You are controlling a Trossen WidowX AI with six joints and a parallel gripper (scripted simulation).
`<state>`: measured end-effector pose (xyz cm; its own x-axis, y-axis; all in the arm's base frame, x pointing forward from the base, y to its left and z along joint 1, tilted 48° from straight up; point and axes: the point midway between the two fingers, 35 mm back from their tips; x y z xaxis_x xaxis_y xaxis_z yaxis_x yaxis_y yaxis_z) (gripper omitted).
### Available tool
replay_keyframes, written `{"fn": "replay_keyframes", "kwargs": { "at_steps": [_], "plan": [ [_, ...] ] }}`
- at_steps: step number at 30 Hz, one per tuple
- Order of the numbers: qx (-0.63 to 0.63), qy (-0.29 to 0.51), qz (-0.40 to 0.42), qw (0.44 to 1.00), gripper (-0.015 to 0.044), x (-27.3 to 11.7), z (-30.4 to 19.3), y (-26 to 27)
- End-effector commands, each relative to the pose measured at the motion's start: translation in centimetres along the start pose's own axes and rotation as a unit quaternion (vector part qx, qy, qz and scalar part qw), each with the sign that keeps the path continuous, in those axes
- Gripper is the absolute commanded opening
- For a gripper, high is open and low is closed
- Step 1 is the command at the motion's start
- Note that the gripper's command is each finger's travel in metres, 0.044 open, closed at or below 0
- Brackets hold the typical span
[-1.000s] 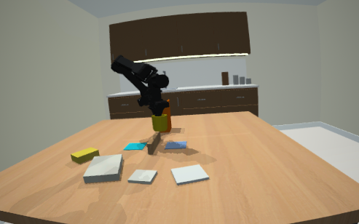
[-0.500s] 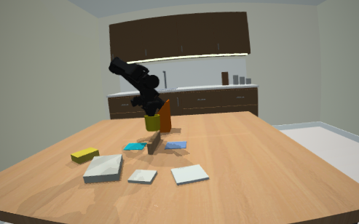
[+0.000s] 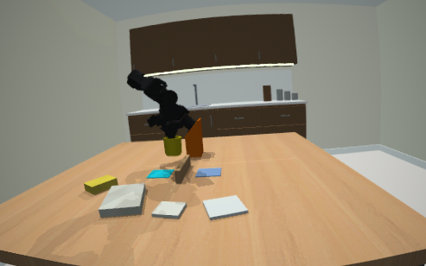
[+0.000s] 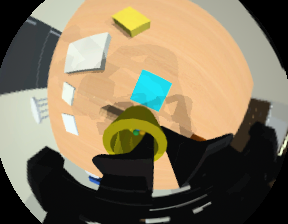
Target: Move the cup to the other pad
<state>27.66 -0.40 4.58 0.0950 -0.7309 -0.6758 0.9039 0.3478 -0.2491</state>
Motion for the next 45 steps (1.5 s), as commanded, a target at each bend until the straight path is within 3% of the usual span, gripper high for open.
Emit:
{"fn": "replay_keyframes", "kwargs": {
  "at_steps": [1,24,45],
  "plan": [
    [-0.003,-0.002,-0.002,1.000,0.0000,0.1,1.0,-0.6],
    [-0.003,-0.003,-0.003,1.000,0.0000,0.1,6.0,-3.2],
    [-0.003,-0.003,-0.003,1.000,0.0000,2.4,6.1,-3.1]
  ]
}}
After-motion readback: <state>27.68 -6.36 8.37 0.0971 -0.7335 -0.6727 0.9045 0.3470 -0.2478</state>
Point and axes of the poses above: the point midway between the two fingers, 35 mm back from their tips, its own x axis out along the fingers, its own y axis across the jaws, z = x × y, and after that the axes turned 8 degrees about x, right-handed
